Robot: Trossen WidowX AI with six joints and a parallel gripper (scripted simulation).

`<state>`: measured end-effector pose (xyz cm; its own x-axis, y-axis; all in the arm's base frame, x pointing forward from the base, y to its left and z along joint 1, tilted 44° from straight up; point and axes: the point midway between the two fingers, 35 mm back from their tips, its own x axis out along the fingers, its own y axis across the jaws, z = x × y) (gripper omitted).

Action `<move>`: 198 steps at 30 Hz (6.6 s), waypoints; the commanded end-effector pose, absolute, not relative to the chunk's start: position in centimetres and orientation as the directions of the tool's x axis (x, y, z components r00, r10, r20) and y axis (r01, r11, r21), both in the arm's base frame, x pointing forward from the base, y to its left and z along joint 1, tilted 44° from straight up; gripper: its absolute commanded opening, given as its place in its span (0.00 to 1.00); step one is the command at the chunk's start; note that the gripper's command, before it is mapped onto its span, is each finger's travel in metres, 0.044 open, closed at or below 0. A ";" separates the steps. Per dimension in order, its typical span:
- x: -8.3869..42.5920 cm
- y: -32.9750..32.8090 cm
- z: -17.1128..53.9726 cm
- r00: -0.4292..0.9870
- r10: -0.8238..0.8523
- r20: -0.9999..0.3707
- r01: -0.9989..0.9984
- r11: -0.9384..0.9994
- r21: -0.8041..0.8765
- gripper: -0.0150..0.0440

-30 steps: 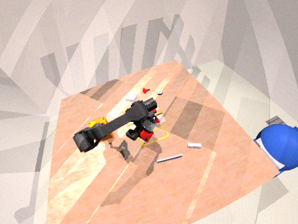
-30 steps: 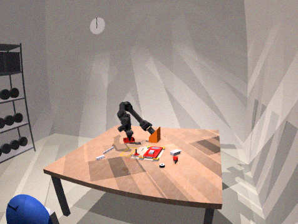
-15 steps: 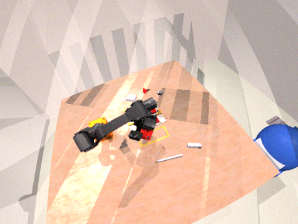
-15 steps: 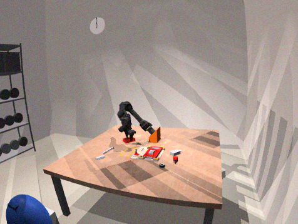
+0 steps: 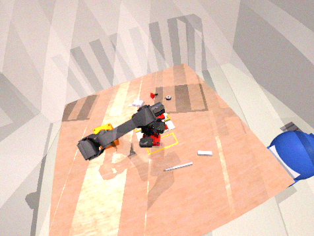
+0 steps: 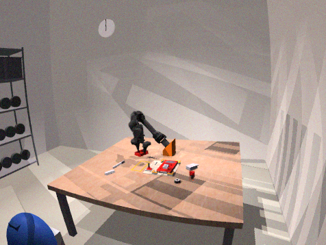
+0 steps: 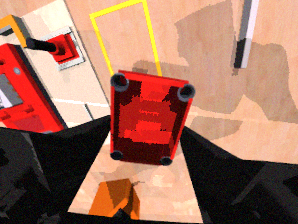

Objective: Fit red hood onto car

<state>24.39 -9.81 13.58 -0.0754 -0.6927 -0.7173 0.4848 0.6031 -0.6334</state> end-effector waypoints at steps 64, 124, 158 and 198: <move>24.1 -12.6 9.2 -0.079 -0.684 -0.726 -0.400 0.688 -0.605 0.25; 24.5 -9.5 12.3 -0.072 -0.686 -0.724 -0.402 0.685 -0.608 1.00; 21.7 -10.9 11.8 0.691 -0.203 -0.694 -0.407 0.684 -0.605 1.00; 21.8 -12.6 10.4 0.692 -0.206 -0.692 -0.407 0.681 -0.609 1.00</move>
